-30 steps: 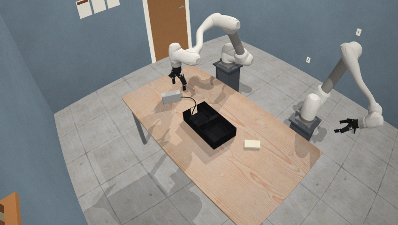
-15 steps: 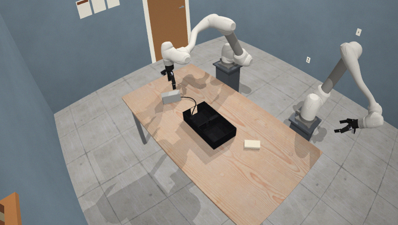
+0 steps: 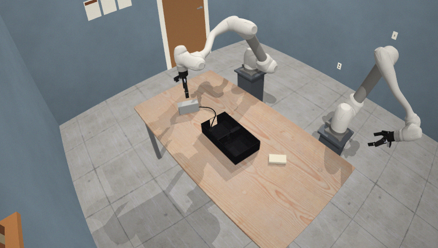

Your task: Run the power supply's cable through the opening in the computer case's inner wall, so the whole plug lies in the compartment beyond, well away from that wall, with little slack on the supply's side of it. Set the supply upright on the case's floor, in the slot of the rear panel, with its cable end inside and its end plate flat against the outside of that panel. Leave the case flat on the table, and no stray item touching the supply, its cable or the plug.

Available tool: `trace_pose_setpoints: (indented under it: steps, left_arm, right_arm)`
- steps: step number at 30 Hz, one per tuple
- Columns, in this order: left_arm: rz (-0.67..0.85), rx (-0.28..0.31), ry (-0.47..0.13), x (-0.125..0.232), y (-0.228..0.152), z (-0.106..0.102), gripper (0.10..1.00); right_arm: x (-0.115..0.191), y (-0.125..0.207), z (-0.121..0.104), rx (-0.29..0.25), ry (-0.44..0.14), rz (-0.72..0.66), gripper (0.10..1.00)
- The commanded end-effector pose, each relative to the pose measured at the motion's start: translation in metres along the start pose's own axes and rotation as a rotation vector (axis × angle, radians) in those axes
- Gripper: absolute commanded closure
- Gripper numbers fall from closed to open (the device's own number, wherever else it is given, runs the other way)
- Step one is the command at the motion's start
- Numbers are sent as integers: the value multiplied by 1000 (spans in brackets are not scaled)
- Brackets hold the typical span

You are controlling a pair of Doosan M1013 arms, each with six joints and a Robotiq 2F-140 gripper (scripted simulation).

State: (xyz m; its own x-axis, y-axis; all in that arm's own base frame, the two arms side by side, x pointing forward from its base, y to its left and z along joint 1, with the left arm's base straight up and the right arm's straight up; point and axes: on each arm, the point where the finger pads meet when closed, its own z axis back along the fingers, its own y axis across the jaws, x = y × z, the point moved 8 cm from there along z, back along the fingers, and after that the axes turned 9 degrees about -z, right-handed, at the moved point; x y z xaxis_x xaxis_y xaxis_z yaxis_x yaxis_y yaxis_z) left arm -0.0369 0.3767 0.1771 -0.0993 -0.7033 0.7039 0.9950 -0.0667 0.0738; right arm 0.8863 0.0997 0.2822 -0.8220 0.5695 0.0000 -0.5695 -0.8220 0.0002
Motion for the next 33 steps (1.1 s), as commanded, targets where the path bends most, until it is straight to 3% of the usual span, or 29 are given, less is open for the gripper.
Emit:
trace_pose_setpoints:
  steps: [1, 19, 33]
  left_arm:
    - [0, 0, 1, 0, 0, 0, 98]
    - [0, 0, 1, 0, 0, 0, 98]
    - [0, 0, 1, 0, 0, 0, 98]
  right_arm:
    - [0, 0, 1, -1, 1, -2, 98]
    - [-1, 0, -2, -1, 1, -5, 98]
    - [-1, 0, -29, -1, 1, -6, 98]
